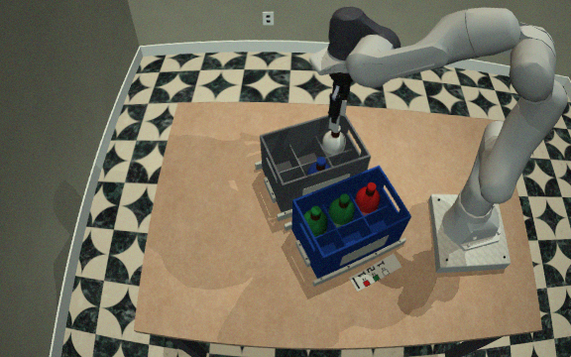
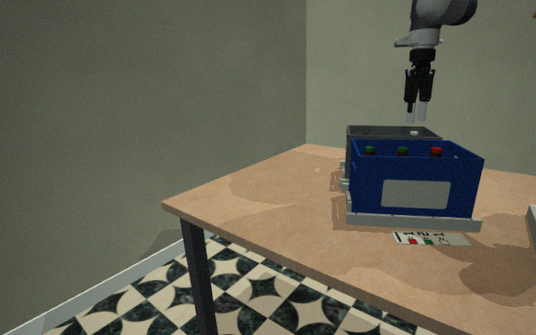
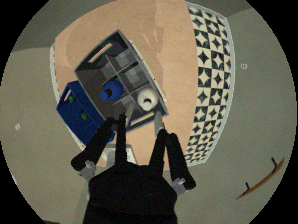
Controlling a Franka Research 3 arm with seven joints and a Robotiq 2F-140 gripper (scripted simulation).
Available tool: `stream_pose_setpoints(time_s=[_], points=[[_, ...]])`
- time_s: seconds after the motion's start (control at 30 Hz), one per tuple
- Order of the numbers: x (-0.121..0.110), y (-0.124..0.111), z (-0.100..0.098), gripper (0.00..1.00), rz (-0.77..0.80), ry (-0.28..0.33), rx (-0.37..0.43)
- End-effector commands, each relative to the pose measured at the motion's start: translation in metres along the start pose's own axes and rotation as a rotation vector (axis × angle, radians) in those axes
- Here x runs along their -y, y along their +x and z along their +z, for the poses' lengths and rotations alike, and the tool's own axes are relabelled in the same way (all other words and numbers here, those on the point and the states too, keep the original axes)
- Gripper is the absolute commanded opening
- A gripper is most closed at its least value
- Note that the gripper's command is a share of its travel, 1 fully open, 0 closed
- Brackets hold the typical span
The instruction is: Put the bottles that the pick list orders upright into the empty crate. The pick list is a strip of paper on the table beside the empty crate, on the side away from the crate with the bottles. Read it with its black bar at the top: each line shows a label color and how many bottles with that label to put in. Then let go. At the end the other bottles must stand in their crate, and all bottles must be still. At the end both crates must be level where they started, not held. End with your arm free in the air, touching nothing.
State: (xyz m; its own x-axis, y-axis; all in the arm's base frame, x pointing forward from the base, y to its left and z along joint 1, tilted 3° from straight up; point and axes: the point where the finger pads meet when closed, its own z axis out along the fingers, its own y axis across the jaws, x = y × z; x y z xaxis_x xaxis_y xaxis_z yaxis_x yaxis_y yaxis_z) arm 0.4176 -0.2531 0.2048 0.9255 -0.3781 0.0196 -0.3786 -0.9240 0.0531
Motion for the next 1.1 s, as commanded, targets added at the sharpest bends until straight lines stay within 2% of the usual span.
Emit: stream_pose_setpoints(time_s=[0.0, 1.07], points=[[-0.001, 0.001, 0.006, 0.38, -0.003, 0.0, -0.004], [-0.001, 0.001, 0.043, 0.38, -0.003, 0.0, -0.004]])
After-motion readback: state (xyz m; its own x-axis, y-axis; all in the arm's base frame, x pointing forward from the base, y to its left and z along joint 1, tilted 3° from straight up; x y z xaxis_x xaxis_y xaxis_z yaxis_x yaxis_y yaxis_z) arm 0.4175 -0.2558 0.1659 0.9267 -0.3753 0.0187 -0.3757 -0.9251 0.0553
